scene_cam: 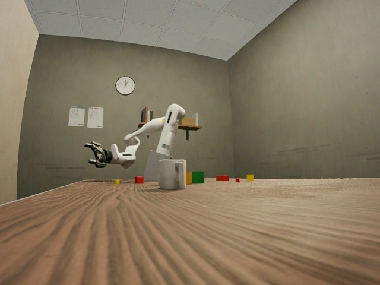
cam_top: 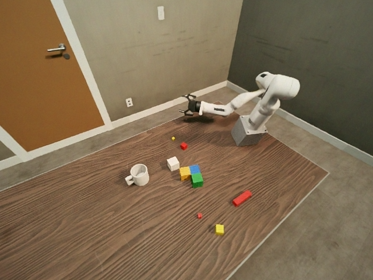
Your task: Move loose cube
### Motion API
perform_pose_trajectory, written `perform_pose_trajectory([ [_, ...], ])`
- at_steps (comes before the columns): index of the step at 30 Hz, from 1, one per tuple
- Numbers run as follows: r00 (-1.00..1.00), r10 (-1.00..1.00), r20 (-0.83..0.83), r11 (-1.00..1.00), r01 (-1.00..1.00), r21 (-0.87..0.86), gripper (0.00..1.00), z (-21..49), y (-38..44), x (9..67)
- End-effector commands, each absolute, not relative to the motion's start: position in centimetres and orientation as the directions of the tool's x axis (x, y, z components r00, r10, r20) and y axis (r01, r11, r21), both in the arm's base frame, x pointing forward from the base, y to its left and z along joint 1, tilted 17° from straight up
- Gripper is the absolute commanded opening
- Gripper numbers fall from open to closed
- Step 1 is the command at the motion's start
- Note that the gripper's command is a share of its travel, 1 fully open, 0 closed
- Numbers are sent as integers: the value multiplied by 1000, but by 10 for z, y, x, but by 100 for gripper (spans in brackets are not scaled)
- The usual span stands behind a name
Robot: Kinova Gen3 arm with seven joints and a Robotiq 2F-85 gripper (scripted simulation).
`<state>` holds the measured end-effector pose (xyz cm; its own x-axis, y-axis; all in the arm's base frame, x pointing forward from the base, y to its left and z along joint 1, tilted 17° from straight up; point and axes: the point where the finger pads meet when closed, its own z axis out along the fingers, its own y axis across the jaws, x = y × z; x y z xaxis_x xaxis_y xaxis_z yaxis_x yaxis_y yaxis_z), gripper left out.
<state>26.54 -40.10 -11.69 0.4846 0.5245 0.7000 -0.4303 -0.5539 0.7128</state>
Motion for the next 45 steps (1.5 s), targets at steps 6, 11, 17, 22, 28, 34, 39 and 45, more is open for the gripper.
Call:
perform_pose_trajectory([
  [6,485,525,699,-553,-431,714,100,-116,-402,265],
  [11,485,525,699,-553,-431,714,100,-116,-402,265],
  [17,485,525,699,-553,-431,714,100,-116,-402,265],
  [22,483,532,695,-552,-425,718,100,-116,-400,266],
  [28,474,557,681,-556,-397,731,100,-116,-394,270],
  [34,464,591,660,-553,-364,750,100,-114,-387,274],
  [39,436,664,607,-536,-289,794,100,-110,-374,282],
  [45,348,814,465,-454,-119,883,100,-100,-344,301],
])
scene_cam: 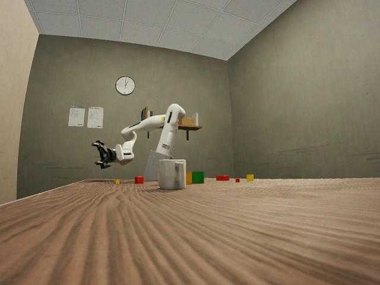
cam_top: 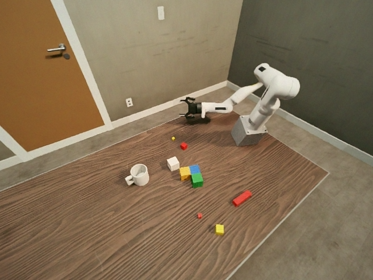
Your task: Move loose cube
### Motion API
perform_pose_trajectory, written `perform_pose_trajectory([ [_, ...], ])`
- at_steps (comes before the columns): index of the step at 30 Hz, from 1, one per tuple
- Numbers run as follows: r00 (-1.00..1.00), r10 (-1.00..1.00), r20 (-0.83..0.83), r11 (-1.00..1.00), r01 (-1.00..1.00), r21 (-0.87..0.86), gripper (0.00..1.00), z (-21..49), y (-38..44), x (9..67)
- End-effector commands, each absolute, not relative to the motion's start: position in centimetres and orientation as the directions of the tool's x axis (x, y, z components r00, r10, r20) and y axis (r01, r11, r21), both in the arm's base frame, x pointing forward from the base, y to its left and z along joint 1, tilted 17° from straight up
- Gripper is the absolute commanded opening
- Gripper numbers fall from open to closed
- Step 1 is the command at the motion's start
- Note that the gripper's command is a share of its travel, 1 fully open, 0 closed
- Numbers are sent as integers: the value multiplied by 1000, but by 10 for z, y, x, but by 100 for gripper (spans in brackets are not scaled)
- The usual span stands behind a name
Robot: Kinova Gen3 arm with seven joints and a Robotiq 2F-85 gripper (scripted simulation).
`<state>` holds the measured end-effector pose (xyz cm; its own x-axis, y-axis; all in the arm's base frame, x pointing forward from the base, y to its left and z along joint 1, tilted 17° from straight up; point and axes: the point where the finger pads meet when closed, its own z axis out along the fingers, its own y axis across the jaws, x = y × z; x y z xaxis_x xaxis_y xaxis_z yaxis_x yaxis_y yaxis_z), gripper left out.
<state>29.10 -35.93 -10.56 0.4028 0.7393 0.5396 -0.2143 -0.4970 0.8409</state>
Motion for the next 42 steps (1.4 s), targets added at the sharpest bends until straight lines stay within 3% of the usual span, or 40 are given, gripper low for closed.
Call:
perform_pose_trajectory([
  [1,321,844,430,-428,-80,900,100,-98,-337,306],
  [11,9,990,138,-137,213,967,100,-76,-279,348],
  [19,-325,943,-74,196,360,912,100,-58,-225,385],
  [32,-602,775,-192,491,382,783,100,-42,-176,419],
  [42,-637,746,-194,525,384,759,100,-41,-170,424],
])
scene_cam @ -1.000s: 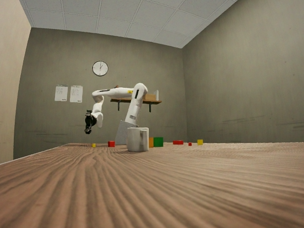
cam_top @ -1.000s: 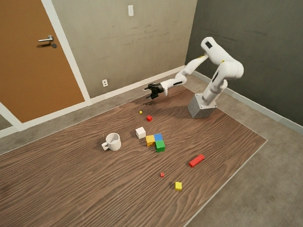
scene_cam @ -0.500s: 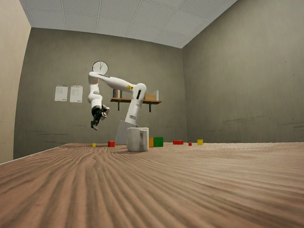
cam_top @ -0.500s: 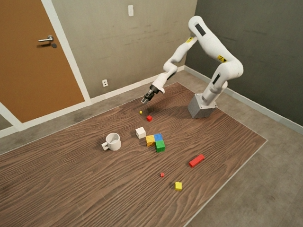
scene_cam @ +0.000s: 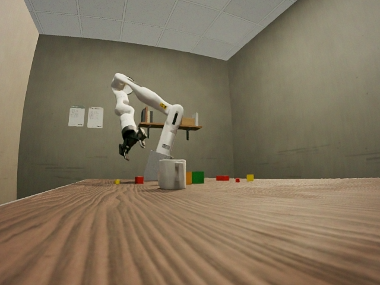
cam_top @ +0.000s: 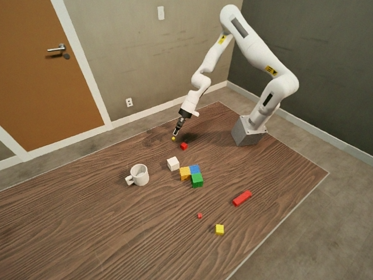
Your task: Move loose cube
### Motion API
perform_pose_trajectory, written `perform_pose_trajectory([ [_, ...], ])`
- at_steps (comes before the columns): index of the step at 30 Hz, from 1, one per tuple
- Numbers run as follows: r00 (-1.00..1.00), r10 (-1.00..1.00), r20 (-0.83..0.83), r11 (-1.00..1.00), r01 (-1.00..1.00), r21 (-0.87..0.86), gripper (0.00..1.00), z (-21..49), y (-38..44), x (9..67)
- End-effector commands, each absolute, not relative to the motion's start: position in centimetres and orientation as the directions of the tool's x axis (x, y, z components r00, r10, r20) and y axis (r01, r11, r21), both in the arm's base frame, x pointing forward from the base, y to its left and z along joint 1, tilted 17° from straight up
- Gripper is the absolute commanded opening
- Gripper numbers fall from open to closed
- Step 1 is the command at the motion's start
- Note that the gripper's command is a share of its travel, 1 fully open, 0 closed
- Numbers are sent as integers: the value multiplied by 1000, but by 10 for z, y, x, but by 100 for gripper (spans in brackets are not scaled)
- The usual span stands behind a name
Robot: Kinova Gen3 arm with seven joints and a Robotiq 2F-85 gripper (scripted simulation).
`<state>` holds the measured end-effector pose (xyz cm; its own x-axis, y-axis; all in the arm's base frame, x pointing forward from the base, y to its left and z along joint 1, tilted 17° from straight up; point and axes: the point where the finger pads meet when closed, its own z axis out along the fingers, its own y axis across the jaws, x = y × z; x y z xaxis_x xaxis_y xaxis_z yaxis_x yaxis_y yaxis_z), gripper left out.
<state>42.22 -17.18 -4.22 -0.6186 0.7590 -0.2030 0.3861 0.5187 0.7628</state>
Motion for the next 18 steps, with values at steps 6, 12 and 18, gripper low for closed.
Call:
perform_pose_trajectory([
  [6,-681,701,-209,574,367,732,100,-38,-163,429],
  [12,-720,661,-214,615,355,704,100,-36,-156,434],
  [18,-755,618,-218,655,341,675,100,-33,-148,439],
])
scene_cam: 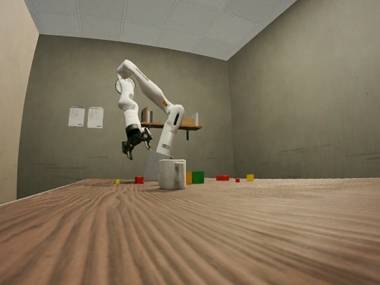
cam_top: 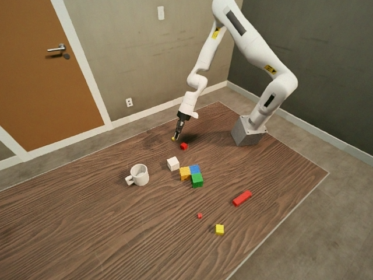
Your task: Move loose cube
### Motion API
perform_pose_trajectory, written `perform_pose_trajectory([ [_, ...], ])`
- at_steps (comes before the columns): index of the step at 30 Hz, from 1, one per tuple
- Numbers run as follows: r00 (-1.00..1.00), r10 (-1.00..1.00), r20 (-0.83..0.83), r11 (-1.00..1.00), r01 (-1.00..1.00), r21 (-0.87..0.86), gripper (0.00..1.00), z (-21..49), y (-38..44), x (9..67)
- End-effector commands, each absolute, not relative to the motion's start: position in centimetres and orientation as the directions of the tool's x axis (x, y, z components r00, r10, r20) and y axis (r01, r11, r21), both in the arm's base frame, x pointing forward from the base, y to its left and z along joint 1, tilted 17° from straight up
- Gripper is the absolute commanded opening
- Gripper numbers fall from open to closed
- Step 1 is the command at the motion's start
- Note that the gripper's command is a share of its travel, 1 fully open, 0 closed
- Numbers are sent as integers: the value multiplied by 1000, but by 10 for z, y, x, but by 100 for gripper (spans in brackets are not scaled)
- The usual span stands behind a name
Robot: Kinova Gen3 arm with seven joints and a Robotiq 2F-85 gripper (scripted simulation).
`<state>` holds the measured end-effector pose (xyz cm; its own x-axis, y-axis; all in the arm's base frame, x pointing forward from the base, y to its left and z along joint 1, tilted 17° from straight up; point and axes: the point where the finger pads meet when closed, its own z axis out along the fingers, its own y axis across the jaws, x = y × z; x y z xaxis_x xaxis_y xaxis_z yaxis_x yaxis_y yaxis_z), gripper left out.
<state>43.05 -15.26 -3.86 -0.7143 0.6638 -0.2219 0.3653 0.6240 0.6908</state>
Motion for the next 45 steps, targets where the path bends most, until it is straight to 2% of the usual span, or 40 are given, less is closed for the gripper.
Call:
perform_pose_trajectory([
  [1,-755,618,-218,655,341,675,100,-33,-148,439],
  [31,-930,314,-193,860,192,473,100,-17,-101,471],
  [45,-986,105,-129,940,56,337,100,-7,-70,491],
])
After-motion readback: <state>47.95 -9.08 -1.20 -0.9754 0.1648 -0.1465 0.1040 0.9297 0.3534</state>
